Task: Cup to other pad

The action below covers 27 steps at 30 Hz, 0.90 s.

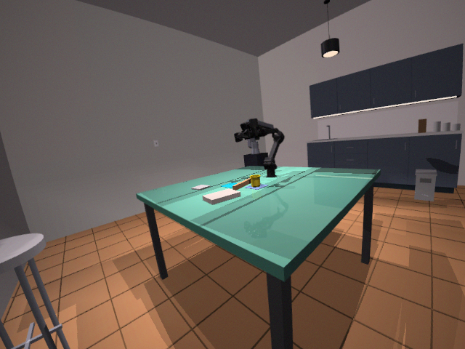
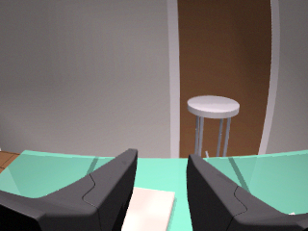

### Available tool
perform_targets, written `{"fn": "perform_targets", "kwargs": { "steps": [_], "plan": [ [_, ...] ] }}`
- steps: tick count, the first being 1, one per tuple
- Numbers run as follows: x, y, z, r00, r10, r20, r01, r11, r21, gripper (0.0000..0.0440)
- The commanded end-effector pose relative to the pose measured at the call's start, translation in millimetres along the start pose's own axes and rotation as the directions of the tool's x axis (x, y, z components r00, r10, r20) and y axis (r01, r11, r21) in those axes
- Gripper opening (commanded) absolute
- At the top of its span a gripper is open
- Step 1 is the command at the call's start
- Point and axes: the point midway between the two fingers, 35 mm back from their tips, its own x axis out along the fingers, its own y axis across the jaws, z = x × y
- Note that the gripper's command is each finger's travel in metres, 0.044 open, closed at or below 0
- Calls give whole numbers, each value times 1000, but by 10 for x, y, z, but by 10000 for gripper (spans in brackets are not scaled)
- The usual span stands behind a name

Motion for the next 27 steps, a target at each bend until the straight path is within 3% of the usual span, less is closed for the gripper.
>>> {"fn": "perform_targets", "kwargs": {
  "steps": [1, 27],
  "plan": [
    [23, 52, 15, 999, 15, -34, -14, 999, 45, 149],
    [152, 345, -6, 947, 72, -313, 53, 926, 374, 175]
  ]
}}
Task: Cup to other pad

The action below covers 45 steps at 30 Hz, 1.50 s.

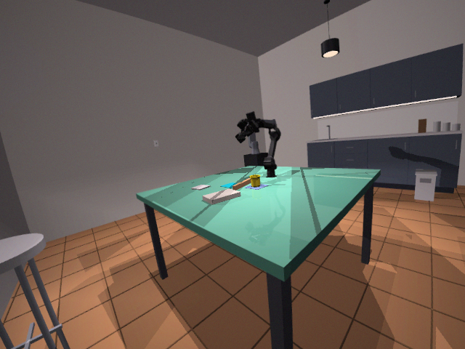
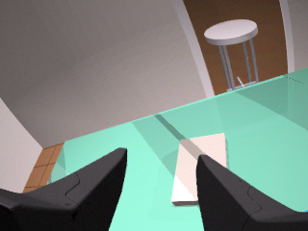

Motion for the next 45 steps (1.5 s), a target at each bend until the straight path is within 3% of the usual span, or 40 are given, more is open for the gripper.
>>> {"fn": "perform_targets", "kwargs": {
  "steps": [1, 26, 45],
  "plan": [
    [24, 47, -20, 999, -4, -45, 7, 998, 55, 176],
    [155, 222, -274, 933, -83, -349, 220, 901, 374, 184],
    [225, 191, -602, 809, -180, -560, 480, 753, 451, 165]
  ]
}}
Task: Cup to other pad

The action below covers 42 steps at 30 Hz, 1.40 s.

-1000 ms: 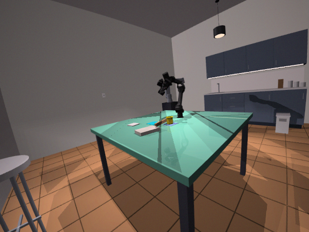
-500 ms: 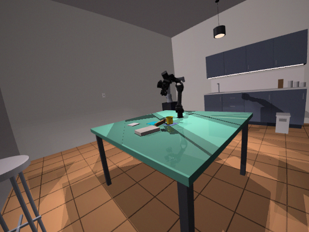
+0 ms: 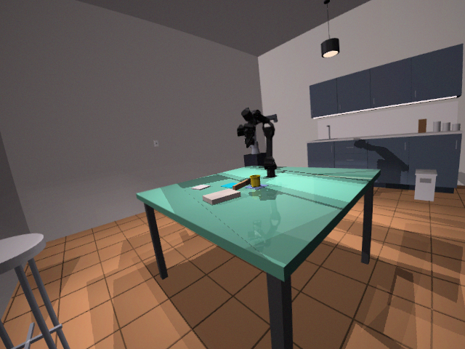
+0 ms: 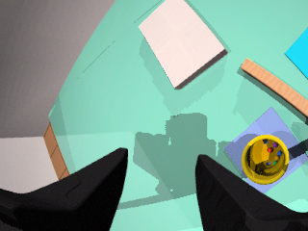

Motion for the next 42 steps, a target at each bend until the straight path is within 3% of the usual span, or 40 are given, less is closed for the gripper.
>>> {"fn": "perform_targets", "kwargs": {
  "steps": [1, 19, 42],
  "plan": [
    [53, -32, -41, 999, -45, -28, 46, 998, 36, 164],
    [360, -411, -185, 944, -306, -127, 320, 940, 118, 155],
    [718, -1000, -376, 768, -606, -207, 635, 763, 122, 158]
  ]
}}
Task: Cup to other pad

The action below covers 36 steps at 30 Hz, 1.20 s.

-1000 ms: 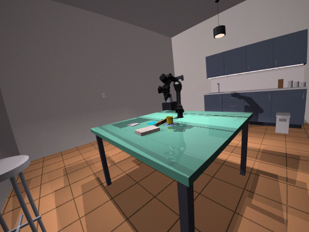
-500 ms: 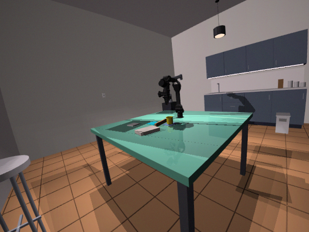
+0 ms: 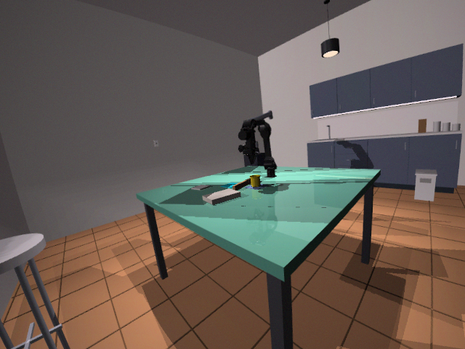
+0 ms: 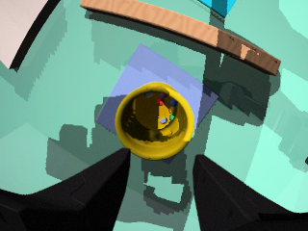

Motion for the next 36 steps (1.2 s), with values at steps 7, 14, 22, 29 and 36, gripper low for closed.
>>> {"fn": "perform_targets", "kwargs": {
  "steps": [7, 14, 22, 29, 36],
  "plan": [
    [300, -99, -11, 994, -110, 5, 110, 993, 34, 166],
    [504, -145, -26, 987, -160, 10, 159, 986, 49, 176],
    [731, -189, -48, 980, -199, 14, 198, 979, 48, 187],
    [935, -223, -66, 975, -220, 17, 220, 975, 29, 192],
    [1163, -261, -86, 972, -235, 17, 235, 972, -11, 194]
  ]
}}
